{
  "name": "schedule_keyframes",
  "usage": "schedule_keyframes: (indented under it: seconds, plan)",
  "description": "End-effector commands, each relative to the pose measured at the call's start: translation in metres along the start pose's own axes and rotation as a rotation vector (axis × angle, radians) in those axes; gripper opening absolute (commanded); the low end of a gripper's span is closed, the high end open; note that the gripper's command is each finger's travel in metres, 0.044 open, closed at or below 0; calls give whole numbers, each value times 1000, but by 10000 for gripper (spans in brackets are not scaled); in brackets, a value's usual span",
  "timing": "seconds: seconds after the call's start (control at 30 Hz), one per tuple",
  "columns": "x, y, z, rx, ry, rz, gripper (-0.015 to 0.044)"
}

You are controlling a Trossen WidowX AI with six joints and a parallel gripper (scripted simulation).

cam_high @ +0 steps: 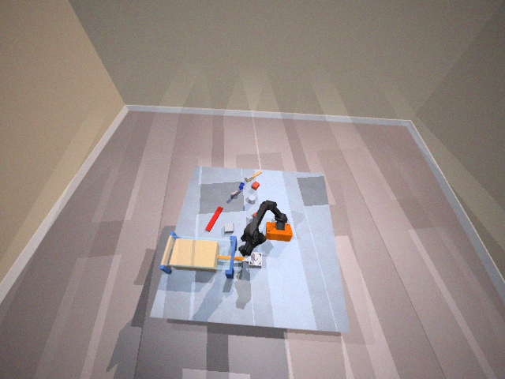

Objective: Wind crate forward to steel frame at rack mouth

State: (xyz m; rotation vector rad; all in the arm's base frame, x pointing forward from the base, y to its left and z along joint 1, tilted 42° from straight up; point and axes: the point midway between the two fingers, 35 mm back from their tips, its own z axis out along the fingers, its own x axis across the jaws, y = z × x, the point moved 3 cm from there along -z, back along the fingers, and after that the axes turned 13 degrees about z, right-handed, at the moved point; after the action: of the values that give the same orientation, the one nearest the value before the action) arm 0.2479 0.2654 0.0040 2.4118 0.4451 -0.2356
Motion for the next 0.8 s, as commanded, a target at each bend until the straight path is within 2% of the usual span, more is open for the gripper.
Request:
schedule_keyframes:
  seconds: [0.0,0.03,0.6,0.77]
  plan:
    - [-2,2,-5,2,-21,2,440]
    - [-1,1,-4,4,3,0,440]
    - [-2,0,-5,-10,-13,-10,0]
    - [-2,0,-5,-10,-13,-10,0]
